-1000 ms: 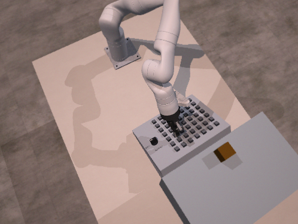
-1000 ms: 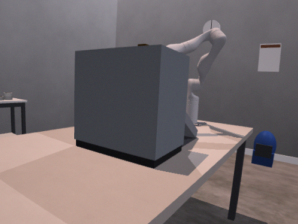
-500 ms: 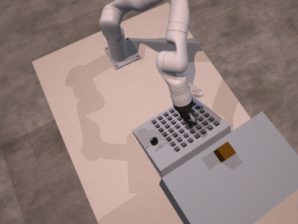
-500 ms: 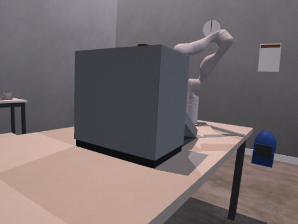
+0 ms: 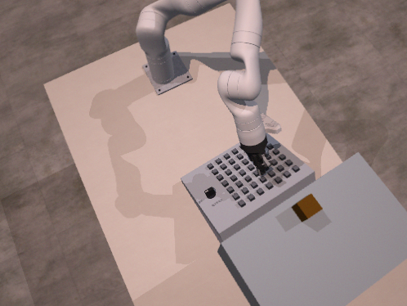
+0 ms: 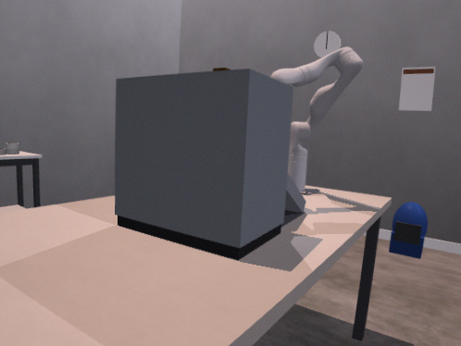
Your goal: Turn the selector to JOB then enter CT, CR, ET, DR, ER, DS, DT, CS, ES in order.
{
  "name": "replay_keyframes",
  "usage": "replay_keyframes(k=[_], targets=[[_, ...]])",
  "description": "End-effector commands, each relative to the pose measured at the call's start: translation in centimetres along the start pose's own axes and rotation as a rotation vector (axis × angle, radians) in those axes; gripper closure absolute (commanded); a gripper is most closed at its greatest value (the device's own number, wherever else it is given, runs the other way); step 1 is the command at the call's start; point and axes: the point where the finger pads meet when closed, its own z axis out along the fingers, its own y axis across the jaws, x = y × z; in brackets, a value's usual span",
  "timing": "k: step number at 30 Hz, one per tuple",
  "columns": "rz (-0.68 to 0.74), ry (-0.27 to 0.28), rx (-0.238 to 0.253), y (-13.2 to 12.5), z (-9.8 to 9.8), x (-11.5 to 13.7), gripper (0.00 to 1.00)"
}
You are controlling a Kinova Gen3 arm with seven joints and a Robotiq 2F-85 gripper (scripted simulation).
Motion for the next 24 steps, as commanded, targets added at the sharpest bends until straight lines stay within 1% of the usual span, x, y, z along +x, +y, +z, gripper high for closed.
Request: replay_keyframes(k=[1, 8, 24], targets=[[-0.007, -0.007, -0.005, 0.22, 0.69, -0.24, 0.9], [-0.002, -0.008, -0.004, 0.17, 1.43, -0.27, 0.9], [0.0, -0.008, -0.003, 0.14, 1.47, -0.28, 0.9]])
